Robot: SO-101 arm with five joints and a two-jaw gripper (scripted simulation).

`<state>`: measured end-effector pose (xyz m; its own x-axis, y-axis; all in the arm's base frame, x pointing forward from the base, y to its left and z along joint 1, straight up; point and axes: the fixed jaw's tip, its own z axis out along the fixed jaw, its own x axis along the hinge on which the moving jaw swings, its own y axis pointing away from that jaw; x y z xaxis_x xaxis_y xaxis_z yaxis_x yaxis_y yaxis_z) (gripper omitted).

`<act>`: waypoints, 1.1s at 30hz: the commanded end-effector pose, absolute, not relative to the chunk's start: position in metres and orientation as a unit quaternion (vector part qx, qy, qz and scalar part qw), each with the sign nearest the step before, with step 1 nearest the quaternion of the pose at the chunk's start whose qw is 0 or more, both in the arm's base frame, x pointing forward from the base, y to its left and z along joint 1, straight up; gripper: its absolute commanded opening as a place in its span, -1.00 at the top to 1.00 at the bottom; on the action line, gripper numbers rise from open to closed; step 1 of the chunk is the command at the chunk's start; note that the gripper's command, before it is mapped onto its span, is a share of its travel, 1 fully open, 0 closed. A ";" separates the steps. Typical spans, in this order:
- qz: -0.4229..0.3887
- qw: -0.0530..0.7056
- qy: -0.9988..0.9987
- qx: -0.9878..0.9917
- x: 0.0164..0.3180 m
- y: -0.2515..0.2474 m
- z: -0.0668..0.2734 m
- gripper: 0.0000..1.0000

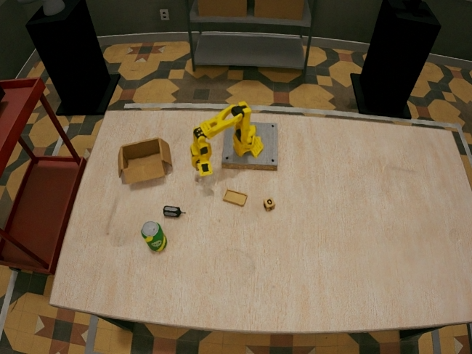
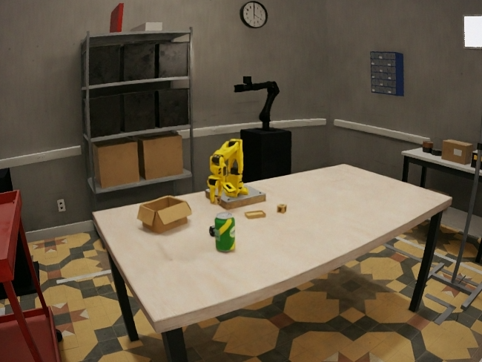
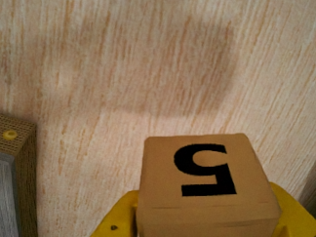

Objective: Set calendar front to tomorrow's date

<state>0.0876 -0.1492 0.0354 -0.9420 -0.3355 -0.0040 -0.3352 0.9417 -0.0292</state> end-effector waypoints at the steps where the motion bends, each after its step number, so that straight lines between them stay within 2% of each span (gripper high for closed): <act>1: -0.010 0.004 0.985 -0.172 0.086 -0.149 0.030 1.00; 13: -0.010 0.004 0.985 -0.172 0.086 -0.149 0.026 1.00; 14: 0.009 -0.003 0.985 -0.173 0.081 -0.145 0.018 1.00; 33: 0.009 -0.003 0.985 -0.173 0.081 -0.145 0.018 1.00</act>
